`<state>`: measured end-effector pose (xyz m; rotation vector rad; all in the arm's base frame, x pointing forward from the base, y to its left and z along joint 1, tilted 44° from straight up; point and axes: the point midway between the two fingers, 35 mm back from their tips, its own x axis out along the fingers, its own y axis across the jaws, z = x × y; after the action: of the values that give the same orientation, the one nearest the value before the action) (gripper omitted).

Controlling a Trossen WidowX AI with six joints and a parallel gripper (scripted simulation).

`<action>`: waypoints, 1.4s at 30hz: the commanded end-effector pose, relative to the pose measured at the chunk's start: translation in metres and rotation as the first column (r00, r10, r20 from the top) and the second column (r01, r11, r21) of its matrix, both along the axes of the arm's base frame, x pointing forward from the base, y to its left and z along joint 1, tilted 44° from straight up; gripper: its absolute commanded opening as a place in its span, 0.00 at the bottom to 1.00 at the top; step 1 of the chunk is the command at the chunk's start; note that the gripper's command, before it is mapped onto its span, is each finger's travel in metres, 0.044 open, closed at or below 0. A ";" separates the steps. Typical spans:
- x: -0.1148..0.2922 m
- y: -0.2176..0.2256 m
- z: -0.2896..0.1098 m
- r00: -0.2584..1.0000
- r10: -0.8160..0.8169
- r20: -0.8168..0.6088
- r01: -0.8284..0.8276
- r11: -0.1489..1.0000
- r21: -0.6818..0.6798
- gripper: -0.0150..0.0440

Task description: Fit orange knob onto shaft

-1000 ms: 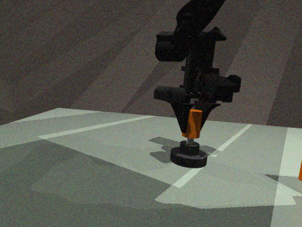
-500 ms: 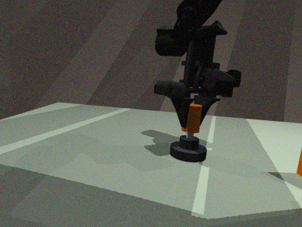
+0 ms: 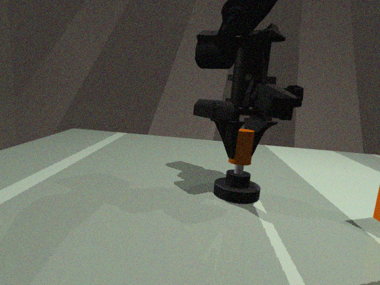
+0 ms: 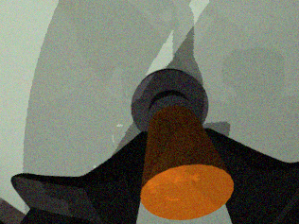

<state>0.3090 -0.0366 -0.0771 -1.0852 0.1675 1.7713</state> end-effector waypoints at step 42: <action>-0.001 -0.001 0.000 0.998 0.045 0.049 -0.045 0.999 0.000 0.25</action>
<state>0.3060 -0.0355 -0.0775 -1.1283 0.1165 1.7854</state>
